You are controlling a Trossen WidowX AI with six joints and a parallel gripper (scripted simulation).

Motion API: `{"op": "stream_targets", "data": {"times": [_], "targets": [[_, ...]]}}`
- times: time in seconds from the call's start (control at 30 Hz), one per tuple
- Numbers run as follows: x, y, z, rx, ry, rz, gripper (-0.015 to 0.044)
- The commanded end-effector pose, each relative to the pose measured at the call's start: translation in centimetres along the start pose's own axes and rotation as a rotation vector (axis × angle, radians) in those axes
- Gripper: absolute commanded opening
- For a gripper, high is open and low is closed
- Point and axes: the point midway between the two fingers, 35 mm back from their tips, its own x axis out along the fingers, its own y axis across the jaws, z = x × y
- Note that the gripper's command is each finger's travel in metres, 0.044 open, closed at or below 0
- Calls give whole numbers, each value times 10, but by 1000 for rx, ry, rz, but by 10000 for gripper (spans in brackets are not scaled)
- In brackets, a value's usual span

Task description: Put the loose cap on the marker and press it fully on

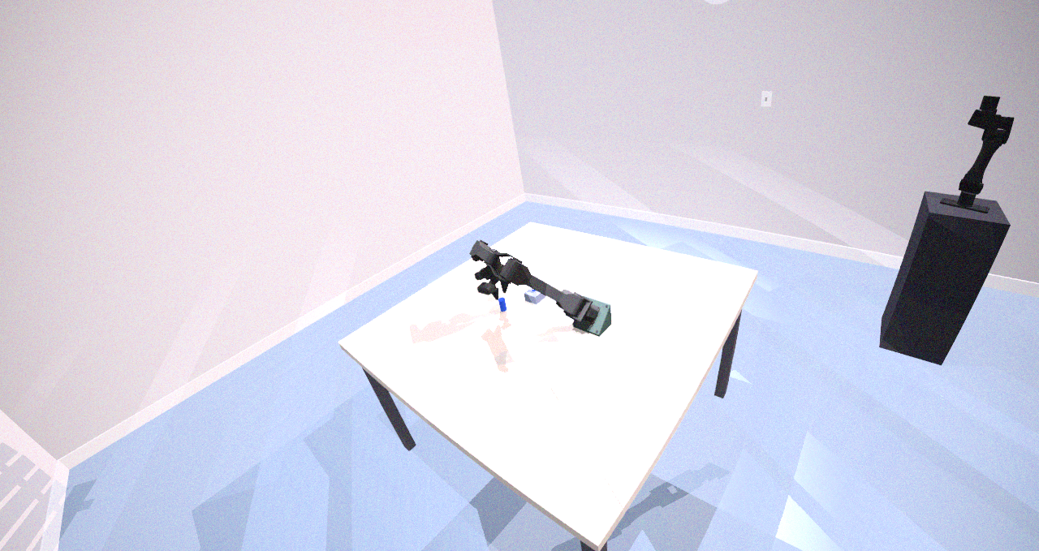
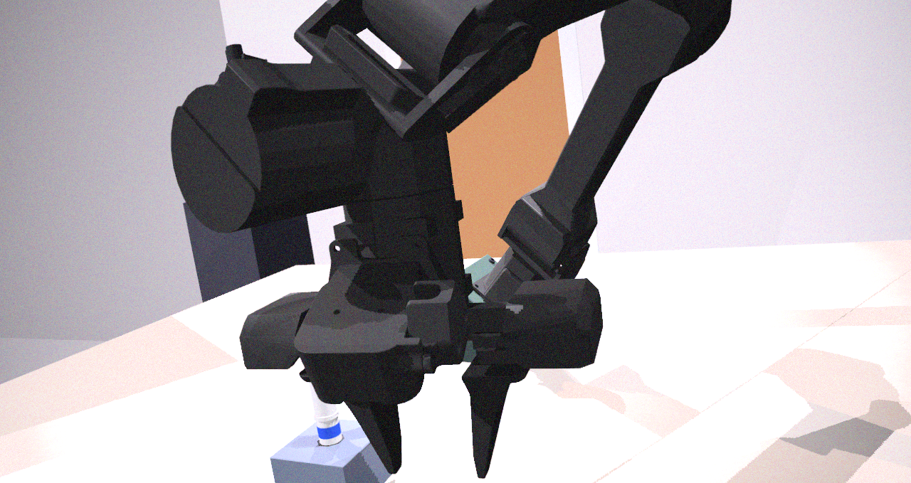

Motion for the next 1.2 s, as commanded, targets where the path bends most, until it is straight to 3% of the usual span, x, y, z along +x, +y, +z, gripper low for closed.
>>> {"op": "stream_targets", "data": {"times": [0.0, 0.97, 1.1, 1.17], "targets": [[7, 1, 0, 3, 1, 4, 237], [51, 1, -1, 3, 0, 6, 237], [51, 1, 0, 3, 0, 6, 132], [51, 1, 0, 3, 0, 6, 119]]}}
